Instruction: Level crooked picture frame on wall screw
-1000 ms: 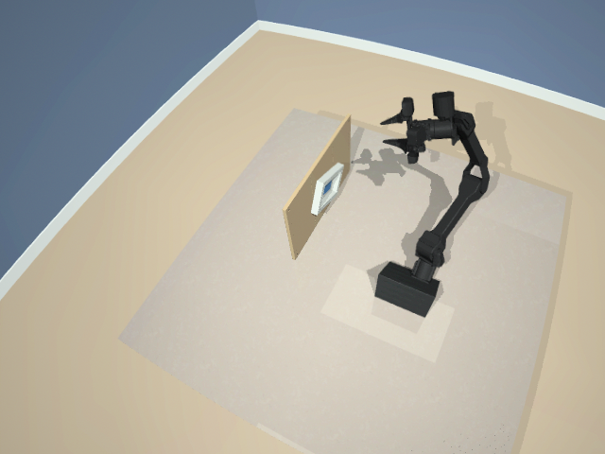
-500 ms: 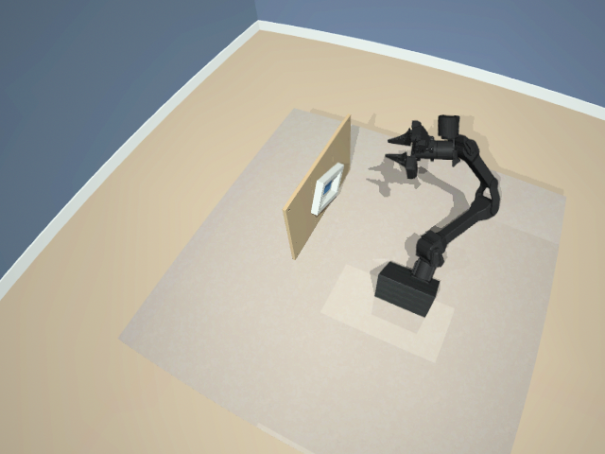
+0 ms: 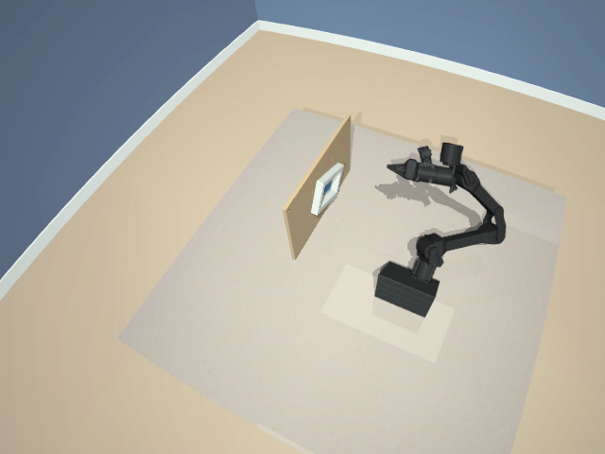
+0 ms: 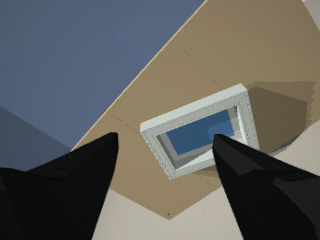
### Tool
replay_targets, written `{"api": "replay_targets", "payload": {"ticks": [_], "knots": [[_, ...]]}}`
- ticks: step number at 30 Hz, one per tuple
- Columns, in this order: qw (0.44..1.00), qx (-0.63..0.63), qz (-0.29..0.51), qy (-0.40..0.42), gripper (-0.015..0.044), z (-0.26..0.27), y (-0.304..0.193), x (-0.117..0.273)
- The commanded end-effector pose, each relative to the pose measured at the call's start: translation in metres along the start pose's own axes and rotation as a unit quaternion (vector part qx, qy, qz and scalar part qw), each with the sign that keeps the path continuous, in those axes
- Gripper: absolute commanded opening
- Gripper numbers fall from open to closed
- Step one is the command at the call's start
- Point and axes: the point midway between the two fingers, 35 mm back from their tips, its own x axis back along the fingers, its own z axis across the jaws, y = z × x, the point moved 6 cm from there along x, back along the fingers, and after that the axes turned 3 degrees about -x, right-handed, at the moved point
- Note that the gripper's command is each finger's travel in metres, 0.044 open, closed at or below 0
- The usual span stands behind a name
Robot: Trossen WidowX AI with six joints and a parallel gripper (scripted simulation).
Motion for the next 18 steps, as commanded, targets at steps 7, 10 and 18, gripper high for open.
{"api": "replay_targets", "payload": {"ticks": [7,10,18], "knots": [[0.856,-0.509,-0.076,0.039,0.026,-0.025,-0.081,-0.008],[0.856,-0.509,-0.076,0.039,0.026,-0.025,-0.081,-0.008],[0.856,-0.509,-0.076,0.039,0.026,-0.025,-0.081,-0.008]]}}
